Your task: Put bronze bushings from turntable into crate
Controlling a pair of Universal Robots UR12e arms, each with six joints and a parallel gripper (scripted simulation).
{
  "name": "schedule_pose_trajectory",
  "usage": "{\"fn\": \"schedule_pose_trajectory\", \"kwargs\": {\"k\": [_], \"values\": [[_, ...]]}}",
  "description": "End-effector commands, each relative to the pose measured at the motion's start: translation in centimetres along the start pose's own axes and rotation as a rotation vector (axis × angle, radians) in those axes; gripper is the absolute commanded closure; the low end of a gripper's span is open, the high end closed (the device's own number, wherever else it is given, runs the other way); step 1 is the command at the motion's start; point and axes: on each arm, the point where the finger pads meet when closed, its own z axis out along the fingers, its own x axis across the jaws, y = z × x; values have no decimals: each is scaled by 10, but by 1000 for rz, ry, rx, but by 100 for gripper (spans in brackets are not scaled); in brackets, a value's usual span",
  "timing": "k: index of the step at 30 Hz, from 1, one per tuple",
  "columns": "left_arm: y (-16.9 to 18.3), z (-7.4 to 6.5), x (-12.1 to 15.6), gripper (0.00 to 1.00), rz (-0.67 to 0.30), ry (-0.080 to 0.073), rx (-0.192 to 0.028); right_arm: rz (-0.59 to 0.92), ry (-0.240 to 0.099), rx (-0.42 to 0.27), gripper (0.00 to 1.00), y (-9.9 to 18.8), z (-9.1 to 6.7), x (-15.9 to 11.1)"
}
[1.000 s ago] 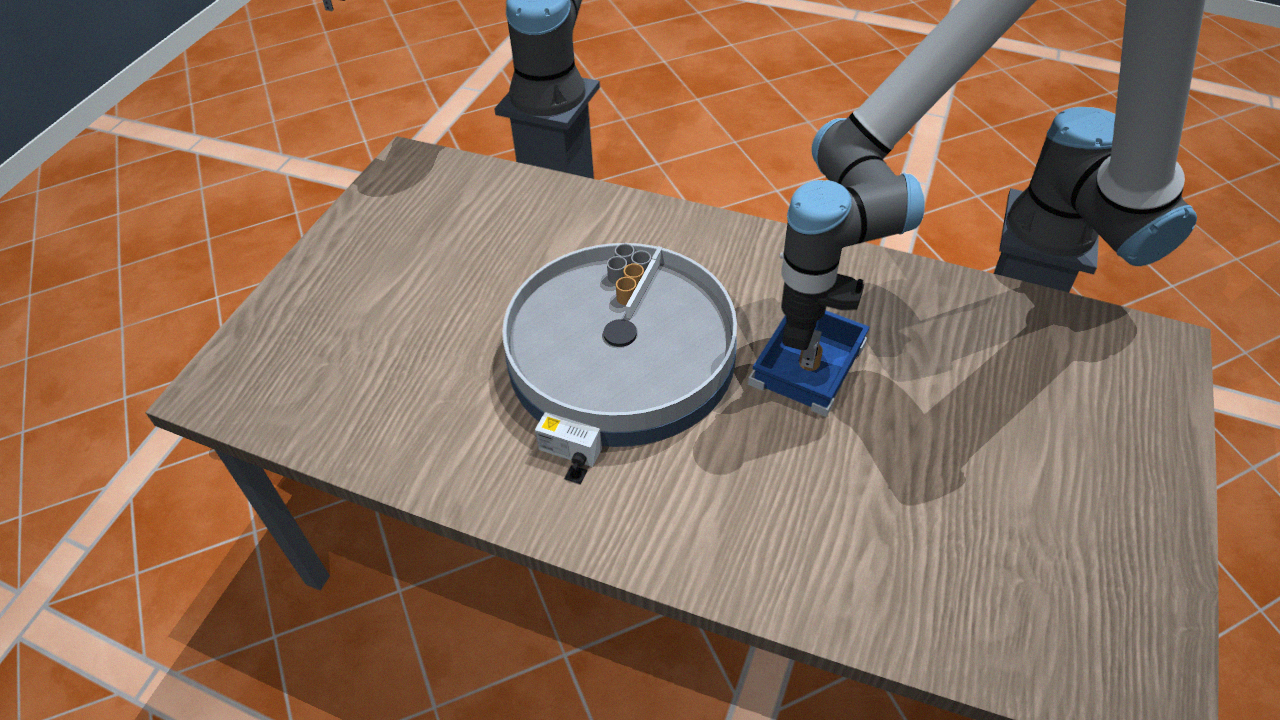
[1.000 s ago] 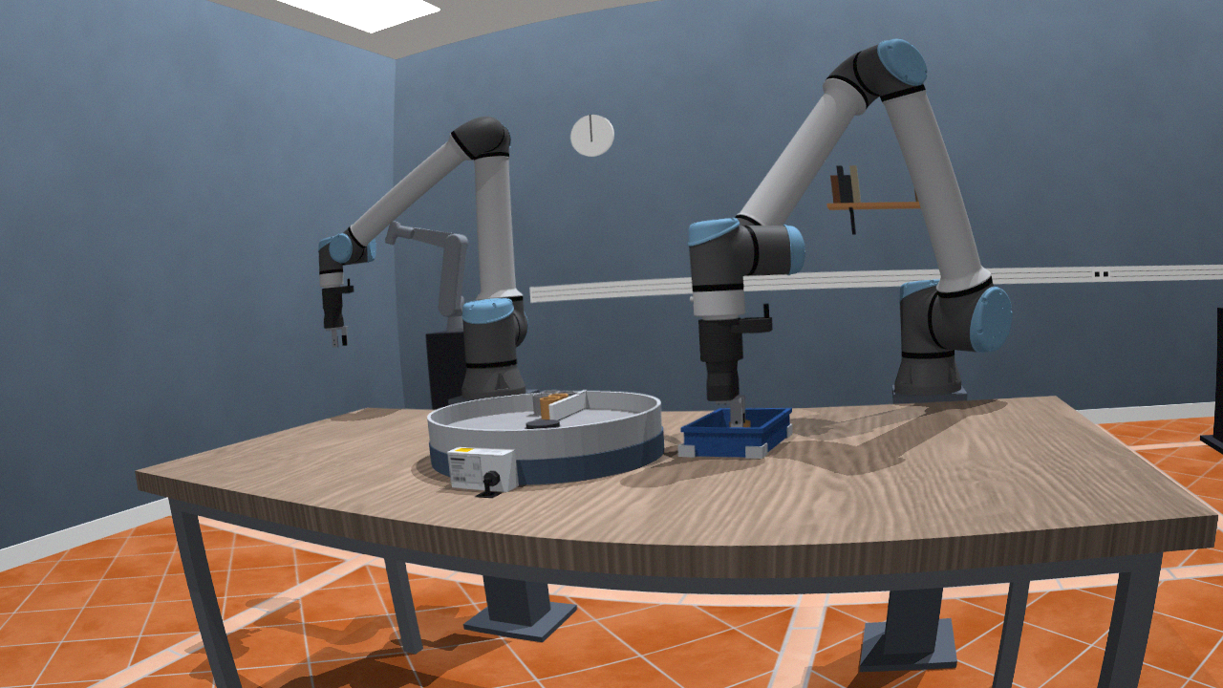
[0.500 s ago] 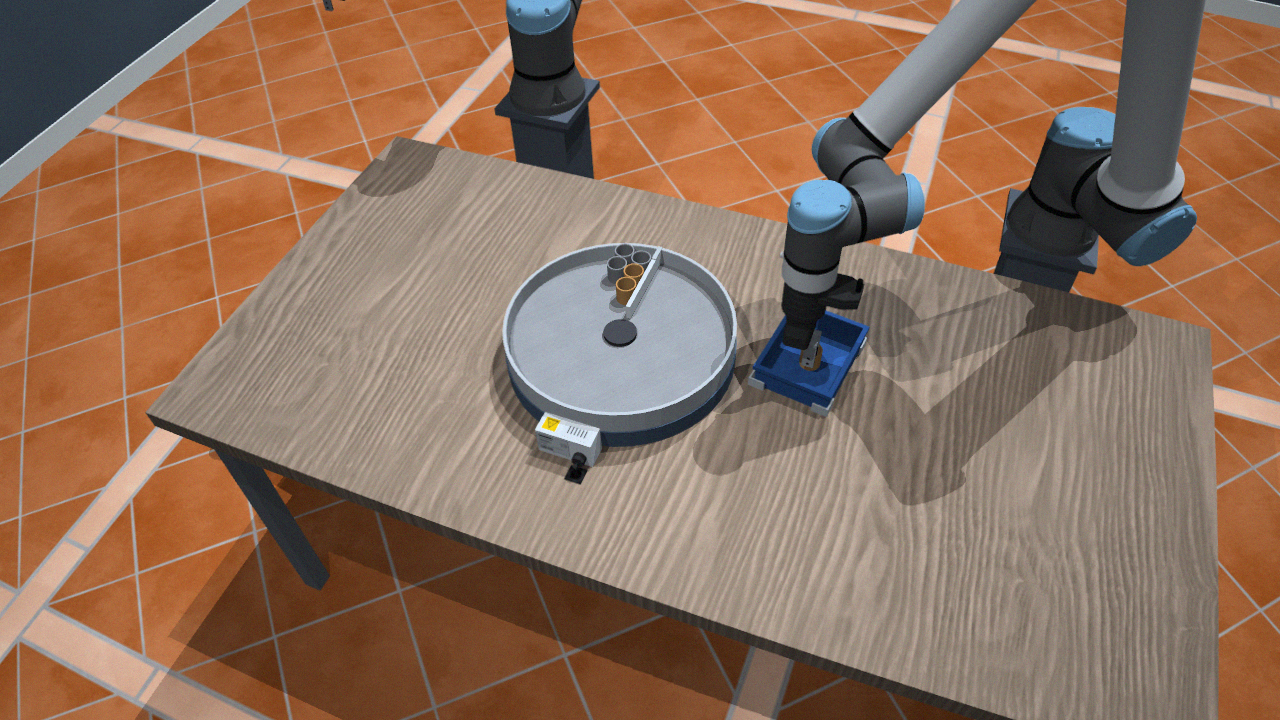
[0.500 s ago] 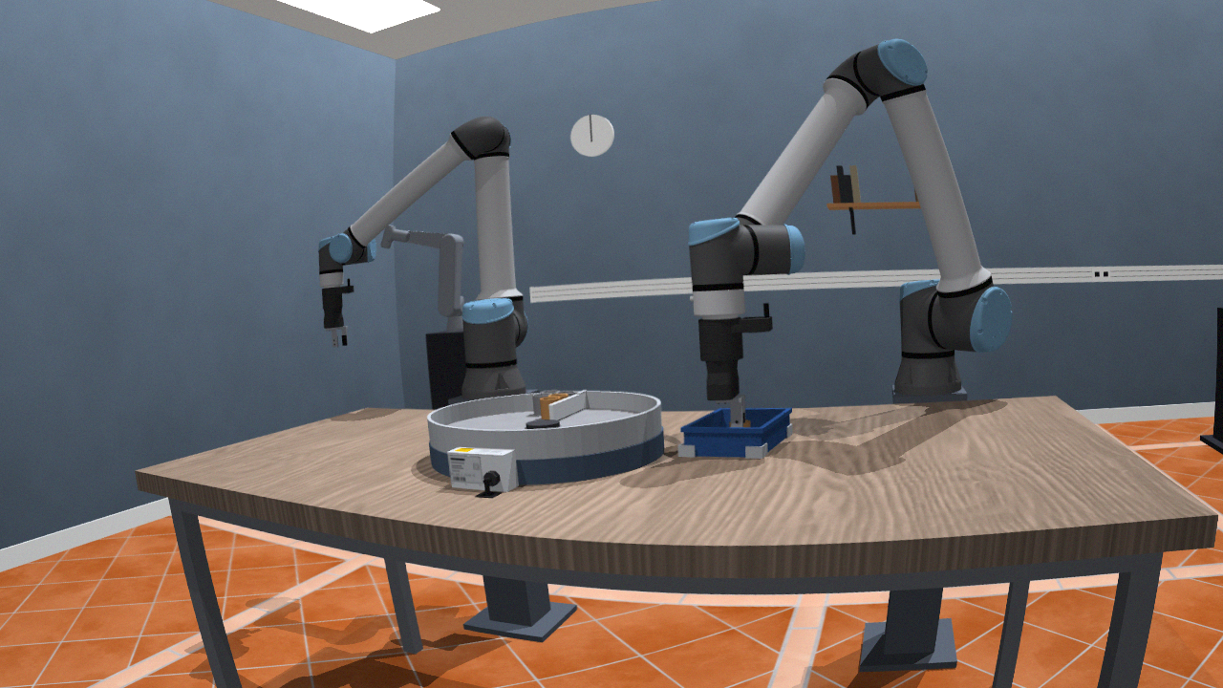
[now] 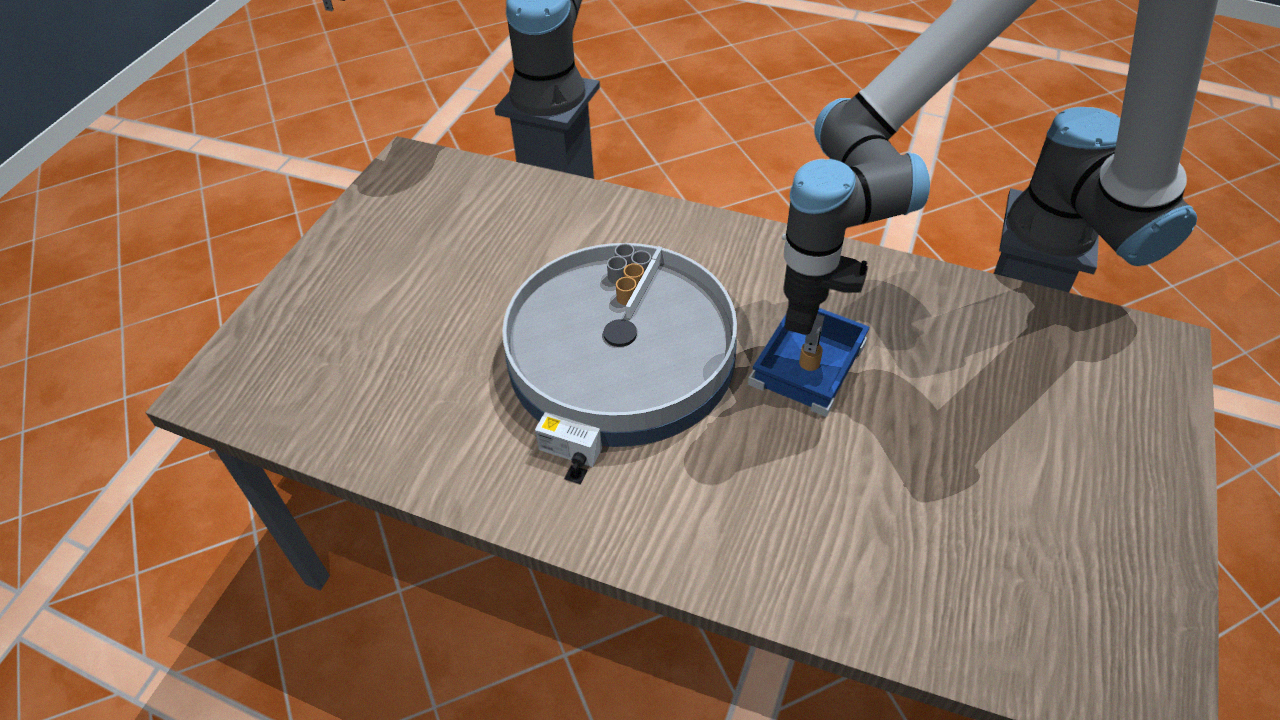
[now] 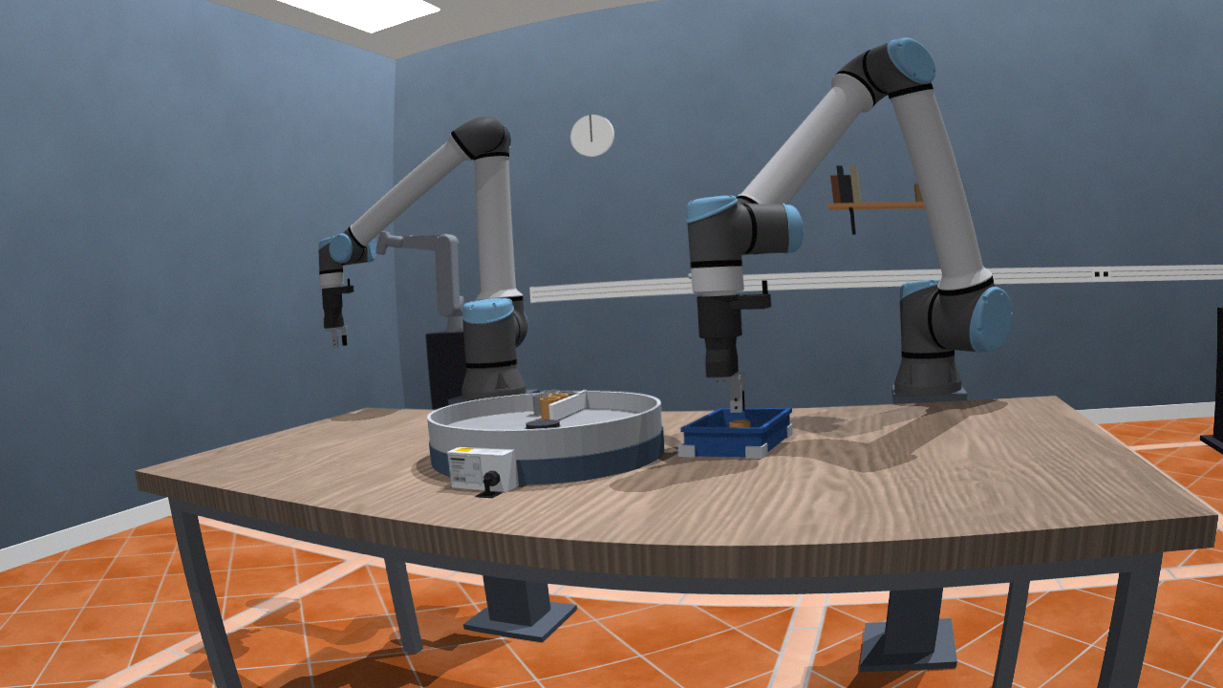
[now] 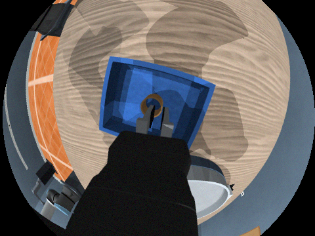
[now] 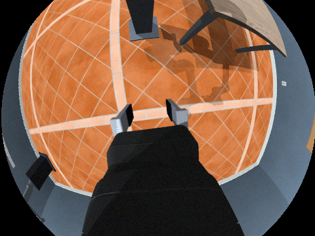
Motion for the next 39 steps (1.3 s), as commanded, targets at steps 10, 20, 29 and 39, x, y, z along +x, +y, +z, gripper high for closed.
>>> {"fn": "schedule_pose_trajectory", "kwargs": {"k": [10,20,29,39], "values": [[1,-52,0,62,0,1,-1,0,0,-2,0,1,-1,0],[1,-55,0,62,0,1,-1,0,0,-2,0,1,-1,0],[1,-55,0,62,0,1,-1,0,0,-2,0,1,-1,0],[1,-55,0,62,0,1,-1,0,0,-2,0,1,-1,0]]}}
